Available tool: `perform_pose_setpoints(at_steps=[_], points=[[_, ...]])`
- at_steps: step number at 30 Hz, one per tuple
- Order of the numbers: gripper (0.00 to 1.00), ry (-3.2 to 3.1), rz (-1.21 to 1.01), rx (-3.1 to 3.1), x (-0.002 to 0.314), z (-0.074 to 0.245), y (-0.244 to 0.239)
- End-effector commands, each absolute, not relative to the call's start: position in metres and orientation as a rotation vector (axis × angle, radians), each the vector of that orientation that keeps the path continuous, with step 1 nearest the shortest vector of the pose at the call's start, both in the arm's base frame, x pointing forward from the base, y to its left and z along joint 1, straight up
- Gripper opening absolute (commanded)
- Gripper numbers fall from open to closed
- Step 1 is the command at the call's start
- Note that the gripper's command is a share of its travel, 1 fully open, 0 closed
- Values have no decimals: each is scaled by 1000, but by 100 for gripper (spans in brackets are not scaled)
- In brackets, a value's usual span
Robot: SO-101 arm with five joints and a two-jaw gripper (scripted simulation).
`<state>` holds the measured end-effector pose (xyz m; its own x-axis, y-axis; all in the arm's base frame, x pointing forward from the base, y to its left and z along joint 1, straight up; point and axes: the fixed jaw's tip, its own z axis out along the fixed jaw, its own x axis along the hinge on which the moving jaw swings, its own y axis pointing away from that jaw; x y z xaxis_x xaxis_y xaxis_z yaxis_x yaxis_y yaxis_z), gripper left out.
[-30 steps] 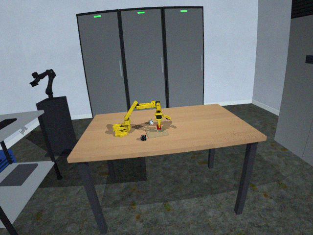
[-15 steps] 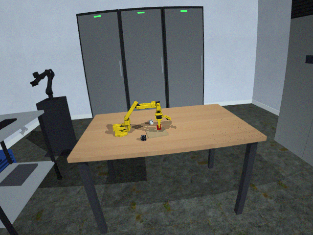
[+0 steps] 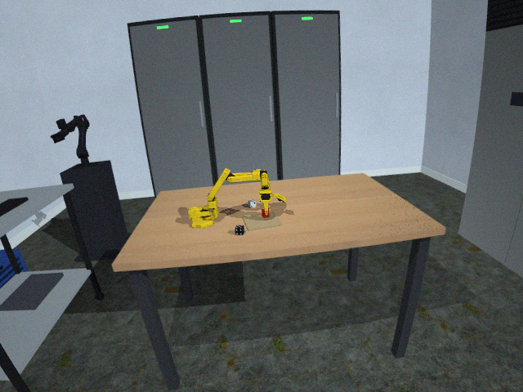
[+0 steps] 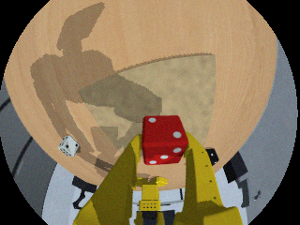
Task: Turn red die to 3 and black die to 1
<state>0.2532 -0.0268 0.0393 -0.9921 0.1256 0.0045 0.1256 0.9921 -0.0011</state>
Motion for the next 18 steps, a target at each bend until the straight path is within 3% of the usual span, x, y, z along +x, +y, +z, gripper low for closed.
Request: perform_pose_setpoints(at_steps=[1, 18], points=[[0, -3176, 5, -218, 258, 45, -30], [0, -3176, 5, -218, 258, 39, -30]])
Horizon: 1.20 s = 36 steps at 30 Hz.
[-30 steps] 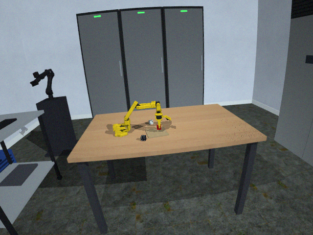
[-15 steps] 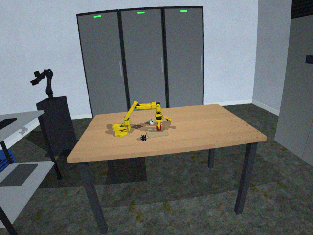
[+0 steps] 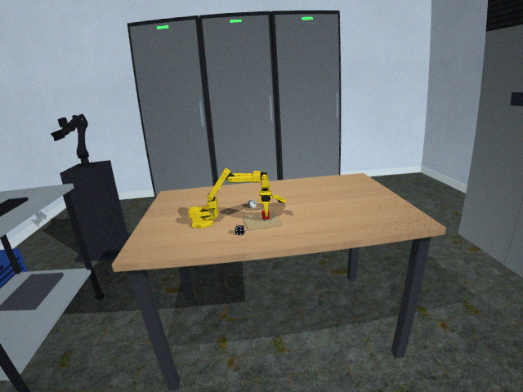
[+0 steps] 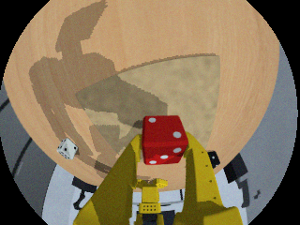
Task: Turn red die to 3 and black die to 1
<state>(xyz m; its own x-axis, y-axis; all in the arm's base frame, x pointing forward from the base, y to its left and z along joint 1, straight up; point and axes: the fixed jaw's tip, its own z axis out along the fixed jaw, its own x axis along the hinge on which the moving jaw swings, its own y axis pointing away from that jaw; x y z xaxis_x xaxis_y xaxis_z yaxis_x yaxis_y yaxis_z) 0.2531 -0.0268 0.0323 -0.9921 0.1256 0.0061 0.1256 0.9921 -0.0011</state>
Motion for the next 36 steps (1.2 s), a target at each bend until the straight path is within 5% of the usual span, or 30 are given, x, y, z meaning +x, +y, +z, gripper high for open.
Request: perform_pose_setpoints(at_steps=[1, 36], points=[[0, -3176, 5, -218, 258, 39, -30], [0, -3176, 5, -218, 258, 30, -30]])
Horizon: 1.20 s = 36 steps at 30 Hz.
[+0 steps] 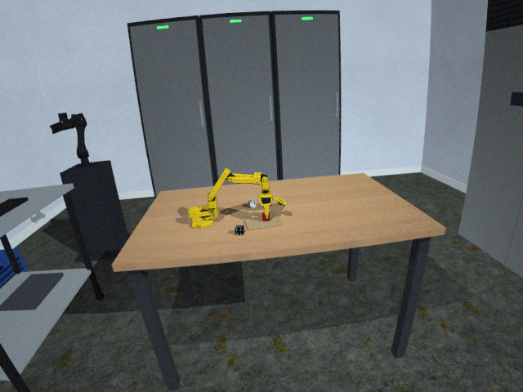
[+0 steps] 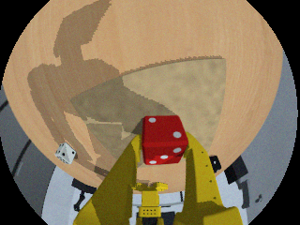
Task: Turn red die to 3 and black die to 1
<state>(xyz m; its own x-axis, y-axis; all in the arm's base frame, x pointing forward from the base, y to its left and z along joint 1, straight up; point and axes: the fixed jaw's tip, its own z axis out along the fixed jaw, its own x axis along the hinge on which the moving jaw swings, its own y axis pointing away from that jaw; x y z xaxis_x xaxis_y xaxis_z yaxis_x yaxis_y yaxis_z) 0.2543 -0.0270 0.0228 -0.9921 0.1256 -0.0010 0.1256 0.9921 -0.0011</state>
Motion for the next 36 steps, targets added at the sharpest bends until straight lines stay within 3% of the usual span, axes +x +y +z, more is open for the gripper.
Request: perform_pose_setpoints(at_steps=[1, 23, 32, 36], points=[[0, 3093, -5, 212, 258, 29, -30], [0, 3093, -5, 212, 258, 29, -30], [15, 3093, -5, 212, 258, 29, -30], [17, 3093, -5, 212, 258, 29, -30]])
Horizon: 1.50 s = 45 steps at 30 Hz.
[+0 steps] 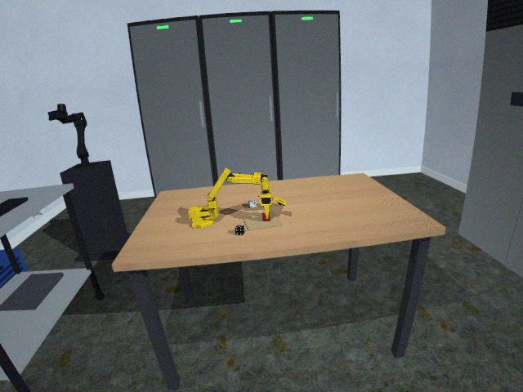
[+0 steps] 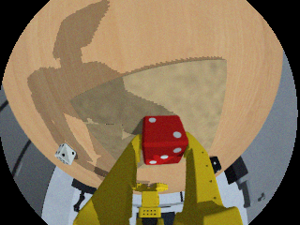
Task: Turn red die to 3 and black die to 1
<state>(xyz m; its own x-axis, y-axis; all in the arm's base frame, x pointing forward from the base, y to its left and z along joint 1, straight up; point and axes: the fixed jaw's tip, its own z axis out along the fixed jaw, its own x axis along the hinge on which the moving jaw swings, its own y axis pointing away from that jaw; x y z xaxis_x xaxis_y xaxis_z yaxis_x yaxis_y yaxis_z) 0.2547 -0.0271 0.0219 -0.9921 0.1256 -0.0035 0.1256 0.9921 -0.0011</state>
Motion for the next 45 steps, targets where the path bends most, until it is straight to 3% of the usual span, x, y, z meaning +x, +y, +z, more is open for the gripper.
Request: perform_pose_setpoints(at_steps=[1, 9, 28, 45], points=[[17, 3093, -5, 212, 258, 29, -30], [19, 3093, -5, 212, 258, 29, -30], [35, 3093, -5, 212, 258, 29, -30], [36, 3074, -7, 212, 259, 39, -30]])
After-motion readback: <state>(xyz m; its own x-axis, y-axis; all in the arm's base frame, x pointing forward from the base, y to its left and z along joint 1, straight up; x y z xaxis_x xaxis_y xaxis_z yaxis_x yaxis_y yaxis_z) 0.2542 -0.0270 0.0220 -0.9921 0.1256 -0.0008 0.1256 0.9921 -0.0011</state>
